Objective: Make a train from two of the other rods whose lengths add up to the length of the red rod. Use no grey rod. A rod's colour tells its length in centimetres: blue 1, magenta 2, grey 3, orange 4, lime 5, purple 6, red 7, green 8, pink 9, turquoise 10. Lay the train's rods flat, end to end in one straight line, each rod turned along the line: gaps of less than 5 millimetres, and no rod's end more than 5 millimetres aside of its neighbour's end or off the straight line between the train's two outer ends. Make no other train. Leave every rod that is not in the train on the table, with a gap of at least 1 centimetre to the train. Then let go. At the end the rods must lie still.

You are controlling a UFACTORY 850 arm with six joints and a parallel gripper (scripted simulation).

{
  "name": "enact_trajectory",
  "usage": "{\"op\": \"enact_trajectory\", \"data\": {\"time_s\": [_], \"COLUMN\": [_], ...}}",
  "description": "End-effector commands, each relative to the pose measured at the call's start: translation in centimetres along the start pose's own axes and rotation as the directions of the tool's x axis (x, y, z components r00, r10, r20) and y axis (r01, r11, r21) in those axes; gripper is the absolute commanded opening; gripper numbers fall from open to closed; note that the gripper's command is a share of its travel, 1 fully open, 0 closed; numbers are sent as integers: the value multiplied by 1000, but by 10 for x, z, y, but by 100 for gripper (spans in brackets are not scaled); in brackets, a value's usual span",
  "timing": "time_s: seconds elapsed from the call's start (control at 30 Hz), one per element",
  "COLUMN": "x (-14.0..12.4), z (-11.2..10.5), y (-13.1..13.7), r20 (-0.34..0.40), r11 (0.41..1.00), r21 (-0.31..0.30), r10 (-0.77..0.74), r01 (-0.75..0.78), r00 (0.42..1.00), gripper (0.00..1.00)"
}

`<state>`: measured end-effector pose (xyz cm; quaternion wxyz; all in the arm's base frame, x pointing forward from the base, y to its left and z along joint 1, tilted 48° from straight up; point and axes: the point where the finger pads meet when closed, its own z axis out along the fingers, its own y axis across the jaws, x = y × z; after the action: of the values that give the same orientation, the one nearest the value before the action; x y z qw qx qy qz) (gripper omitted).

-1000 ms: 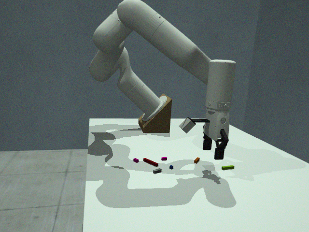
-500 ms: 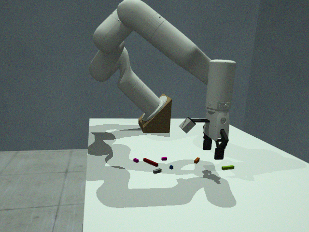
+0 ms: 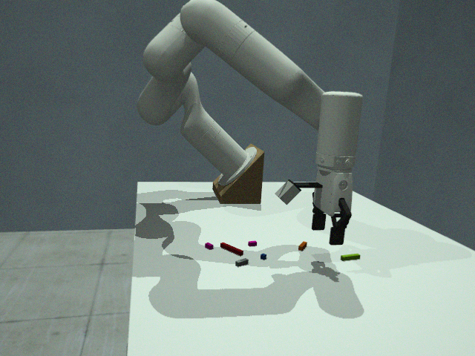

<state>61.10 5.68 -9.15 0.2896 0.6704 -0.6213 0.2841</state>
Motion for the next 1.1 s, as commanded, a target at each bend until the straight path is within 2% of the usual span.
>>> {"op": "enact_trajectory", "data": {"time_s": [0.0, 0.13, 0.17, 0.23, 0.37, 0.43, 0.47, 0.93, 1.0, 1.03, 1.07], "x": [0, 4, 12, 44, 74, 74, 98, 201, 201, 219, 224], "z": [-1, -1, -2, -4, -6, -6, -7, -10, -10, -10, -9], "y": [-1, 0, 1, 7, 15, 15, 23, 81, 81, 96, 101], "r20": [1, 0, 0, -2, -4, -4, -4, -4, -4, -3, -3], "r11": [1000, 1000, 1000, 997, 990, 990, 982, 916, 916, 897, 891], "r21": [2, 2, 2, 3, 3, 3, 3, 2, 2, 2, 2], "r10": [1, -7, -21, -82, -140, -140, -188, -401, -401, -442, -454], "r01": [-1, 7, 21, 82, 140, 140, 188, 401, 401, 442, 454], "r00": [1000, 1000, 1000, 997, 990, 990, 982, 916, 916, 897, 891], "gripper": [100, 100, 100, 100, 100, 100, 100, 100, 100, 100, 100]}}
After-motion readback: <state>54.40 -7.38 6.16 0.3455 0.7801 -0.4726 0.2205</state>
